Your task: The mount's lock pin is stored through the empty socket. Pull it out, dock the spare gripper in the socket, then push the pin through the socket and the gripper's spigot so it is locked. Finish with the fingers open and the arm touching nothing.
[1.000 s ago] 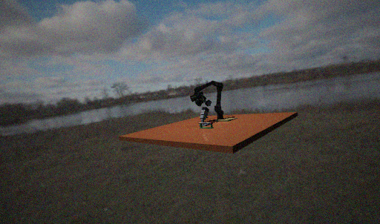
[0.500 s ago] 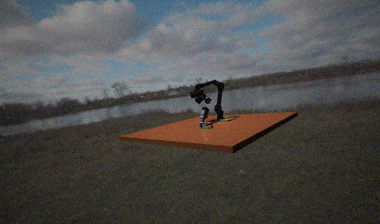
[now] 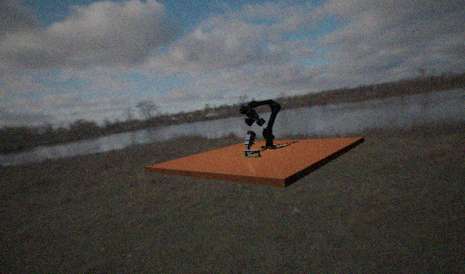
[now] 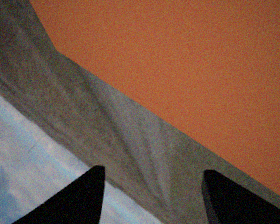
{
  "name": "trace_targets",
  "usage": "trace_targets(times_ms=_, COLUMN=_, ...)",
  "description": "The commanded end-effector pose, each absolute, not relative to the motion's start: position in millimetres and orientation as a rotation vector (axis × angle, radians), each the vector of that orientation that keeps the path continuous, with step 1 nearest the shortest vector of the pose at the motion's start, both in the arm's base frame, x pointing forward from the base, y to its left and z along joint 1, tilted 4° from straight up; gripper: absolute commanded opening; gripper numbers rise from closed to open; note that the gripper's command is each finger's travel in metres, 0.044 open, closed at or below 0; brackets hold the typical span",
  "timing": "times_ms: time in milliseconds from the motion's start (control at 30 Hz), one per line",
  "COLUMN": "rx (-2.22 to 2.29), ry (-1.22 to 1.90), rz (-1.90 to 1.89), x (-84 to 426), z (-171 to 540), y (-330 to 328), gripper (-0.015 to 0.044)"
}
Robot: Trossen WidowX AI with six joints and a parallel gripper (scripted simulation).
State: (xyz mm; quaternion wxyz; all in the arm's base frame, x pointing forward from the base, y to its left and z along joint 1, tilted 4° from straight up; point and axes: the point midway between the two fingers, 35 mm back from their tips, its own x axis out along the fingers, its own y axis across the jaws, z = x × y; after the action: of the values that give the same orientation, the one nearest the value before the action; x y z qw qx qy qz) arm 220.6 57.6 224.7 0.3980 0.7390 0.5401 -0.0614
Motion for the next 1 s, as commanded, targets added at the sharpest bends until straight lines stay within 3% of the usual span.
trace_targets(times_ms=0, rx=1.892, ry=1.365, rz=-0.128, x=212, z=230, y=81, gripper=0.018)
trace_targets(times_ms=167, rx=1.821, ry=1.358, rz=-0.114, x=217, z=230, y=80, gripper=0.018)
trace_targets(times_ms=633, rx=0.207, ry=1.346, rz=0.311, x=327, z=204, y=76, gripper=0.018)
trace_targets(times_ms=967, rx=-0.388, ry=1.345, rz=0.526, x=364, z=184, y=84, gripper=0.018)
